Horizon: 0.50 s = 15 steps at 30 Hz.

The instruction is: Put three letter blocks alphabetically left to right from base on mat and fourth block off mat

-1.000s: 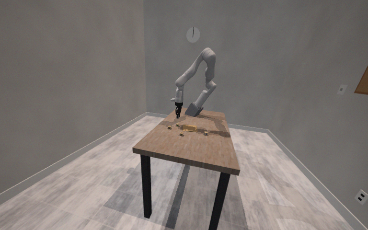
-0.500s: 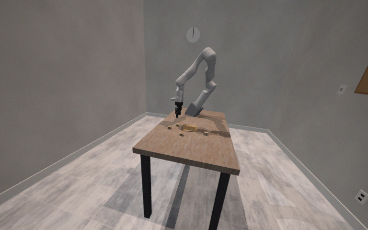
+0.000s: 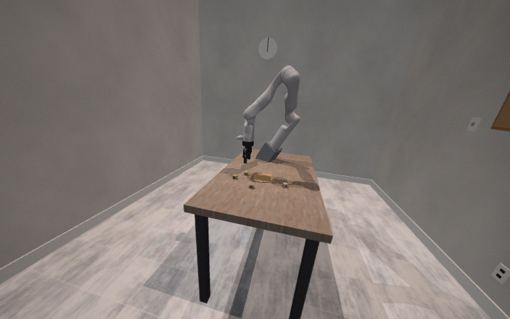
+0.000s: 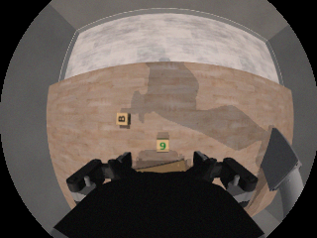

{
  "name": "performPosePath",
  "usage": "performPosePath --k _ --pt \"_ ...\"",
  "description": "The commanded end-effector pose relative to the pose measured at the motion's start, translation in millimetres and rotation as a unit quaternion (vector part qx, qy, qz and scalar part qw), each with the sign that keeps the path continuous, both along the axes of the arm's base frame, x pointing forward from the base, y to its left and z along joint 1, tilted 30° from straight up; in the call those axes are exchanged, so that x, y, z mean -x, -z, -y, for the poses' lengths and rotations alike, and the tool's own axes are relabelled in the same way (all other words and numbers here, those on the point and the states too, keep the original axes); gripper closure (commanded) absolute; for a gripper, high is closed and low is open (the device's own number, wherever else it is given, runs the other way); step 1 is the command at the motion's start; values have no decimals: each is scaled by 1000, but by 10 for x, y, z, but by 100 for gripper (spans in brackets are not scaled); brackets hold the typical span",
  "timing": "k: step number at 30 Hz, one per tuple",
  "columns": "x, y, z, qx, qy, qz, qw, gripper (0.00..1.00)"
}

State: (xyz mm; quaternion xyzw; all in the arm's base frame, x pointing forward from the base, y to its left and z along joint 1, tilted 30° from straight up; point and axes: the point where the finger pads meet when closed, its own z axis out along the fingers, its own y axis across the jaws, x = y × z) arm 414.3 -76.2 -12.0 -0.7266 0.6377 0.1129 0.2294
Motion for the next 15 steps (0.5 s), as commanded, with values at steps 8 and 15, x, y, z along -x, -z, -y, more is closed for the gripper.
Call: performPosePath --k 8,15 --pt "-5 -1 4 1 -11 6 1000 0" --pt "-7 11 -4 4 -44 20 999 0"
